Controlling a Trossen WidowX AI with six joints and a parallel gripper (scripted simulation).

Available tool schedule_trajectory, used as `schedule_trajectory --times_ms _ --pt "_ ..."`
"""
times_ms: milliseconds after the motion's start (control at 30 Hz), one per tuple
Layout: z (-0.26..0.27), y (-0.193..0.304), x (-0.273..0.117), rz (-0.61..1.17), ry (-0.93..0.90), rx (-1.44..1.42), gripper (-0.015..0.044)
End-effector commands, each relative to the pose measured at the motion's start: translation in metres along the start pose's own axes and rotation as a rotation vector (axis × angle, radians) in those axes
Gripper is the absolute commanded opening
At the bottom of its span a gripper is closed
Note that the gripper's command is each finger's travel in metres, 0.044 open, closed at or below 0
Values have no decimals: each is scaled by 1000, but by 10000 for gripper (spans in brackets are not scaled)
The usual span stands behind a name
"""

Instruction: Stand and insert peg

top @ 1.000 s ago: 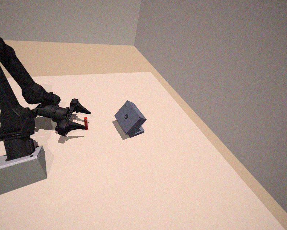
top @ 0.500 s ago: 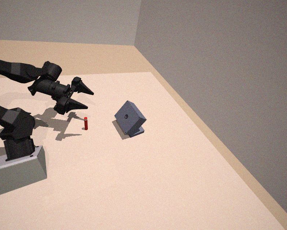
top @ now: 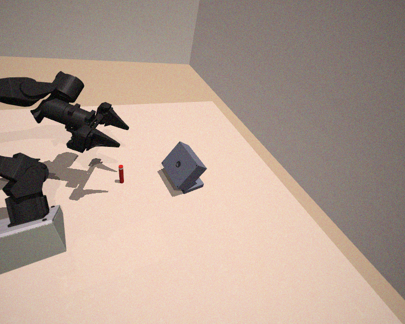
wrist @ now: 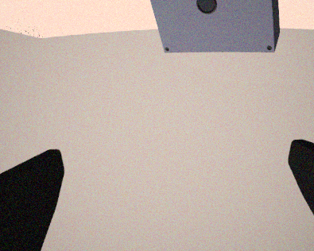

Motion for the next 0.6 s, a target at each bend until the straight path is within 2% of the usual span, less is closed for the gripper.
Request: schedule_trajectory --times_ms 0,567 --pt "1 -5 7 -87 -57 -63 440" --pt "9 -26 35 -567 -264 -228 440"
Point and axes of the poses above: the point midway between the two fingers, 35 mm back from their tips, its own x axis out along the fingers, its own z axis across the jaws, y = z × x, the point moved 4 cm from there along -x, back along the fingers, and after that the axes turned 11 degrees about x, right-handed, at the moved point
